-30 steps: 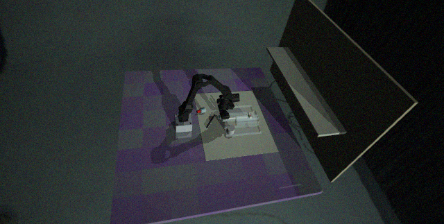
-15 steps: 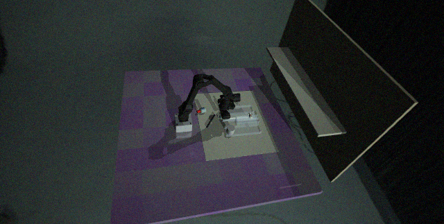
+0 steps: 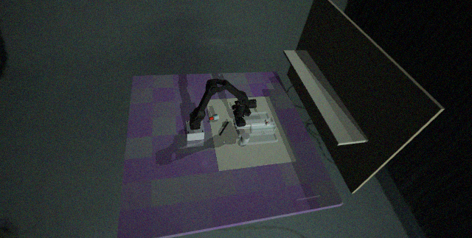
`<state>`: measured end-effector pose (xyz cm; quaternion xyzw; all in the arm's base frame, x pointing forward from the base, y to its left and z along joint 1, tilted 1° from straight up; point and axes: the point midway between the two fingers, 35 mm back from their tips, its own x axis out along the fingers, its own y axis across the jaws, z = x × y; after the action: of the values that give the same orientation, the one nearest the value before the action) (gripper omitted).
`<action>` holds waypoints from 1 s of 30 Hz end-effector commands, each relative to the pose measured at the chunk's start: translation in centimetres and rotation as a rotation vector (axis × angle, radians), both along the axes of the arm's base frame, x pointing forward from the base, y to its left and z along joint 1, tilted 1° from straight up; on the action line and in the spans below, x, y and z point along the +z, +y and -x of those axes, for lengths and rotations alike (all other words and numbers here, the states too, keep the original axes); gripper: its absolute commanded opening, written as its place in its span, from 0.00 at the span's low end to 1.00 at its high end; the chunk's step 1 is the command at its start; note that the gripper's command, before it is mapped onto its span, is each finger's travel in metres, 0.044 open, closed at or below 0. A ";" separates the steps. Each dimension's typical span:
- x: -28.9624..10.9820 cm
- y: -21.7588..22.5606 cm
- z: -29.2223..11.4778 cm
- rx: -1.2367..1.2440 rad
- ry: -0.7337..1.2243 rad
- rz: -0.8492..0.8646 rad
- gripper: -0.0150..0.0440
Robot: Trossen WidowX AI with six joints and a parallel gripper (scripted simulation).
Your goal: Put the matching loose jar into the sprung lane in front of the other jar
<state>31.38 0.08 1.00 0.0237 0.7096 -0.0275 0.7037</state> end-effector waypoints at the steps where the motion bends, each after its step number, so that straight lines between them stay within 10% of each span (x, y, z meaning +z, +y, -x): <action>1: 0.1 0.0 -1.0 0.002 -0.025 -0.002 0.25; 30: 0.3 -0.1 -2.2 0.002 -0.027 -0.001 0.25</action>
<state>32.59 0.00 1.07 0.0245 0.7102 -0.0282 0.7030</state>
